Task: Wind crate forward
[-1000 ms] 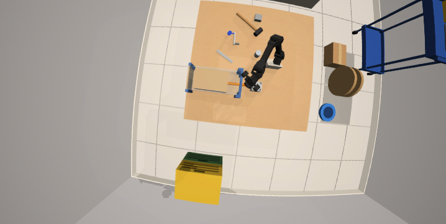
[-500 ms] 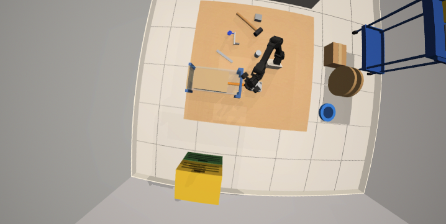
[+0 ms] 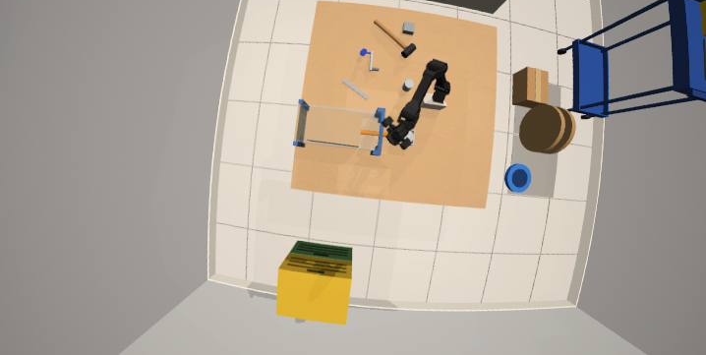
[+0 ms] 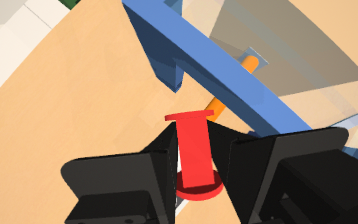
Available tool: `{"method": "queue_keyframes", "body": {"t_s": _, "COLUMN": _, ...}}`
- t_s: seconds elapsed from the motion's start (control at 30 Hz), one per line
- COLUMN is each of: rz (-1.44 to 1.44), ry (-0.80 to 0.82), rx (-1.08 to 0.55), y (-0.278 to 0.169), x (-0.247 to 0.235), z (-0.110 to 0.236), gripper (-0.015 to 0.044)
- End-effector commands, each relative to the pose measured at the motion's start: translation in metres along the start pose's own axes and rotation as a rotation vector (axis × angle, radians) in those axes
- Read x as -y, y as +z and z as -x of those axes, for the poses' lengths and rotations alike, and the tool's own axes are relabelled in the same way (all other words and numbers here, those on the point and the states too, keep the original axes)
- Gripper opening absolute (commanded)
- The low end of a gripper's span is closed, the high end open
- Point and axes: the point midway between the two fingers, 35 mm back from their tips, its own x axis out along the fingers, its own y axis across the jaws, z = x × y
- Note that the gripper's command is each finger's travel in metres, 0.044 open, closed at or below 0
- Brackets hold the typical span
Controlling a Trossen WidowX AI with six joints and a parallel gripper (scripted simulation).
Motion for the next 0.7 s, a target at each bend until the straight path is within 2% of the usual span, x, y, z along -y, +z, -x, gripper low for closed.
{"method": "queue_keyframes", "body": {"t_s": 0.0, "rz": 0.007, "ry": 0.027, "rx": 0.014, "y": 0.007, "x": -0.019, "z": -0.002, "gripper": 0.0}}
{"method": "queue_keyframes", "body": {"t_s": 0.67, "rz": 0.007, "ry": 0.028, "rx": 0.015, "y": 0.013, "x": -0.039, "z": -0.004, "gripper": 0.0}}
